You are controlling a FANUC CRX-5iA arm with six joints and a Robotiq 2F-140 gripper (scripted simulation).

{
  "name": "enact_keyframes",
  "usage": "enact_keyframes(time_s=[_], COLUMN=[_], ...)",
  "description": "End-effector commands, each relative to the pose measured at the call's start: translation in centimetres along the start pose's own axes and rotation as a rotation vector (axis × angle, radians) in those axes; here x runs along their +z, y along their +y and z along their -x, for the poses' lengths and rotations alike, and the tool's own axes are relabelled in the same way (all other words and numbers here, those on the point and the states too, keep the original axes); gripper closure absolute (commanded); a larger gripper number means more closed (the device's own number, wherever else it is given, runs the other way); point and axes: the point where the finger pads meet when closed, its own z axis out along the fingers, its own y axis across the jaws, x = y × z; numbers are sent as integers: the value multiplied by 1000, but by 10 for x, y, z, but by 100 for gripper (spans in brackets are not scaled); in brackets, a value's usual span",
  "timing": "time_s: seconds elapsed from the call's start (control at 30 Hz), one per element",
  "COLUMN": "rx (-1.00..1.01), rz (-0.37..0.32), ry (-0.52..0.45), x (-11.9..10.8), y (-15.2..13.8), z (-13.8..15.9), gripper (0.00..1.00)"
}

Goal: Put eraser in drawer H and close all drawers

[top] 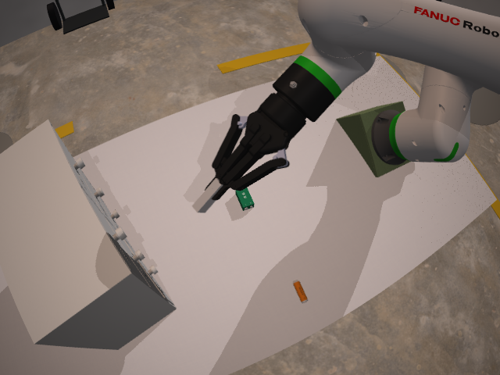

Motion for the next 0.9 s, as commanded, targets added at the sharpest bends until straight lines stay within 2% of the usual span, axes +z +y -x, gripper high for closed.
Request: enact_keyframes(time_s=[0.0, 0.2, 0.43, 0.5, 0.7, 0.87], rx=[6, 5, 5, 5, 5, 4], rz=[-4, -4, -4, -4, -5, -5], ry=[-88, -252, -492, -492, -701, -833], x=[-7, -26, -54, -54, -78, -93], y=[-2, -2, -1, -1, -1, -1], z=[0, -4, -9, -9, -14, -17], gripper=[100, 100, 100, 100, 100, 100])
